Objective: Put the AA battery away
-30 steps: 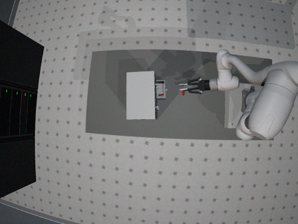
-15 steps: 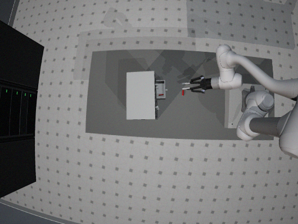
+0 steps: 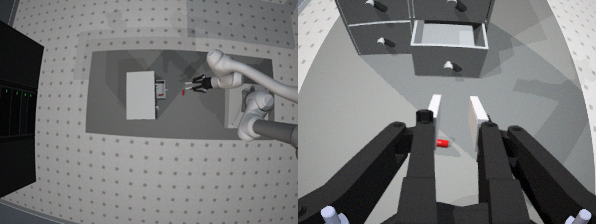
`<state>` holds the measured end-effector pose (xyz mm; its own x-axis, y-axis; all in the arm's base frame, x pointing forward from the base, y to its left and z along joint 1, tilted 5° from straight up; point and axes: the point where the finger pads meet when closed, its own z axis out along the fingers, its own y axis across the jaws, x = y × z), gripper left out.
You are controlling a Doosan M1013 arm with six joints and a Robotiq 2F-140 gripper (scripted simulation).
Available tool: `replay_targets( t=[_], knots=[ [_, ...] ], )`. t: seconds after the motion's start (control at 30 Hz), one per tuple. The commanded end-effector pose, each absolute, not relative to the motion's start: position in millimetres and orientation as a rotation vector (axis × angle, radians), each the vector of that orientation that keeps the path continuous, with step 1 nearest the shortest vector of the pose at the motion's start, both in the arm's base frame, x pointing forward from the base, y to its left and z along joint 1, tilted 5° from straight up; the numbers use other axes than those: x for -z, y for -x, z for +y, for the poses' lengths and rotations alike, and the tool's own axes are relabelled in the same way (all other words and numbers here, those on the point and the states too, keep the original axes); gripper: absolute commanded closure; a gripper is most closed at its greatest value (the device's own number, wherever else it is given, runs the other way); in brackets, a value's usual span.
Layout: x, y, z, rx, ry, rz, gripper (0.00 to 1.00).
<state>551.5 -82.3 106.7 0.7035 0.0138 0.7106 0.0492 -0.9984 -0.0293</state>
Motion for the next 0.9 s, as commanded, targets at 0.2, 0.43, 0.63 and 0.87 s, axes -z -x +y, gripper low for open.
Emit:
replay_targets(
  t=[0.2, 0.43, 0.63, 0.87],
  knots=[
    [-117.1, -540.0, -81.5, 0.895, 2.919, -0.077, 0.80],
    [-130.0, -525.5, -83.9, 0.651, 2.989, -0.087, 0.80],
    [-145.8, -508.0, -86.2, 0.420, 3.031, -0.103, 0.80],
    [-154.8, -497.9, -87.6, 0.167, 3.064, -0.106, 0.80]
  ],
)
